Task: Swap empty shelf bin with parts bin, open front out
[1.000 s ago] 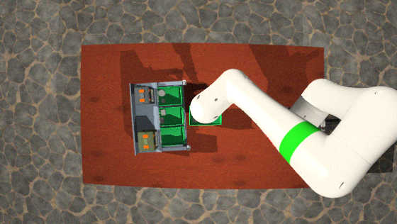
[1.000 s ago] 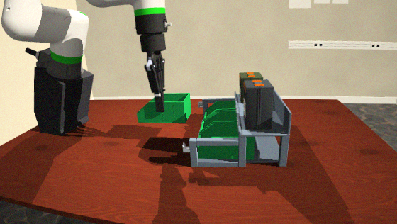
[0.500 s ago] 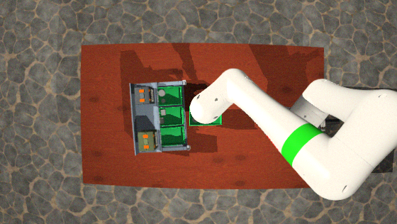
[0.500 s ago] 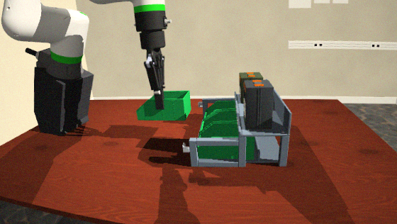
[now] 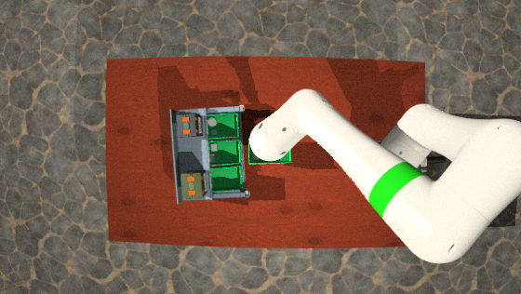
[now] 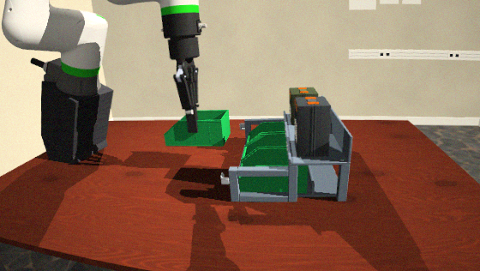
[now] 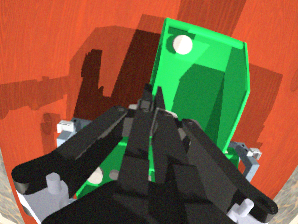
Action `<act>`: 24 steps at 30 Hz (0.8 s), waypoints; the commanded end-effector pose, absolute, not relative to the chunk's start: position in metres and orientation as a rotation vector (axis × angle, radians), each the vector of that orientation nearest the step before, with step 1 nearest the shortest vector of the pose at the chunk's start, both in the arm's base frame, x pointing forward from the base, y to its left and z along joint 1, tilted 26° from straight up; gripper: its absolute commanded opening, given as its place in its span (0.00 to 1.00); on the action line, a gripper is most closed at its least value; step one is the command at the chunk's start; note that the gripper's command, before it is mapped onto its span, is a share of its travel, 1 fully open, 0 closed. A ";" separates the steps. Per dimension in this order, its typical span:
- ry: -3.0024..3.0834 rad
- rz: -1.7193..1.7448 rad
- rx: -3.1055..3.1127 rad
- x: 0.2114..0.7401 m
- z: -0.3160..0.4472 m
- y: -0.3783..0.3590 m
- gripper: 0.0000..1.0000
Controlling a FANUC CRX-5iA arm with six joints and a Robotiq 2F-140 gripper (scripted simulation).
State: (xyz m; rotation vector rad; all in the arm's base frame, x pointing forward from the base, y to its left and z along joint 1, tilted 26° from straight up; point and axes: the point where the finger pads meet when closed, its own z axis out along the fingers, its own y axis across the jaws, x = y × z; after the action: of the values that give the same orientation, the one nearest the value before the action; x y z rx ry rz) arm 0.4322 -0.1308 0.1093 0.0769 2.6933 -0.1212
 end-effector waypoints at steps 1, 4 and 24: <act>2.694 -0.125 0.059 0.430 0.109 -0.137 0.10; 2.694 -0.130 0.035 0.428 0.109 -0.144 0.10; 2.695 -0.133 0.021 0.427 0.109 -0.149 0.10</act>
State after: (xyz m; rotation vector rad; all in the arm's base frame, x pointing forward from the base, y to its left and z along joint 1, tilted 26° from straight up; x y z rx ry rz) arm 0.4262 -0.1484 0.1083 0.0208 2.6962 -0.1325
